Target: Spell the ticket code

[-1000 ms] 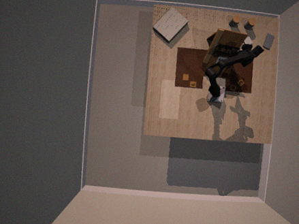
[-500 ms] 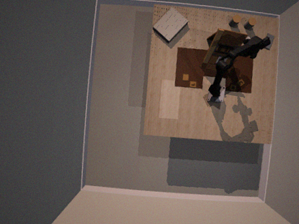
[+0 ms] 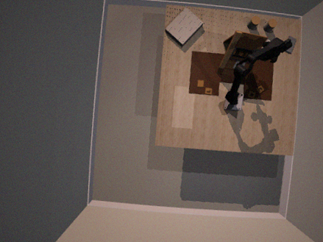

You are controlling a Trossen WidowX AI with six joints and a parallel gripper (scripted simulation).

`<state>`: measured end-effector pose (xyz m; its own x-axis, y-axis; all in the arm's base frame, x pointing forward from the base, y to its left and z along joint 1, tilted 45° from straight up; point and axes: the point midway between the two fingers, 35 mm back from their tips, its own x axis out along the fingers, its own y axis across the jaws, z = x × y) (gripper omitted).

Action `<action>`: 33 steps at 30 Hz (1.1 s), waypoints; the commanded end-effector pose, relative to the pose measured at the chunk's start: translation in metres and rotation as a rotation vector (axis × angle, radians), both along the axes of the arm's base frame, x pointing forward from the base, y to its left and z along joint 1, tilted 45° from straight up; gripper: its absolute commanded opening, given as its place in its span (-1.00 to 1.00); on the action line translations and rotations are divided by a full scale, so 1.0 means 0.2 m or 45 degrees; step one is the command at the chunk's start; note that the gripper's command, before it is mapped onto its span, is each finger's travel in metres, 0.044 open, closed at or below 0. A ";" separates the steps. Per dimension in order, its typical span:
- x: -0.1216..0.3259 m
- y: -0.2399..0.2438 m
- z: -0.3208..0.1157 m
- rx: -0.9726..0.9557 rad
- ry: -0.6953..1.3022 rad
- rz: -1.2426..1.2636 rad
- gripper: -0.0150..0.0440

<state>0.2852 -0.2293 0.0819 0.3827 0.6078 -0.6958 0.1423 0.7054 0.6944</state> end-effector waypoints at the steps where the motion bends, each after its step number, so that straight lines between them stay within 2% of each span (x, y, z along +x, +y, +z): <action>1: 0.01 0.00 -0.01 -0.002 0.002 0.003 -0.49; 33: 0.08 0.03 -0.03 -0.002 0.001 0.003 -0.49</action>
<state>0.2995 -0.2251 0.0758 0.3791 0.6065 -0.6989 0.1386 0.7095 0.6909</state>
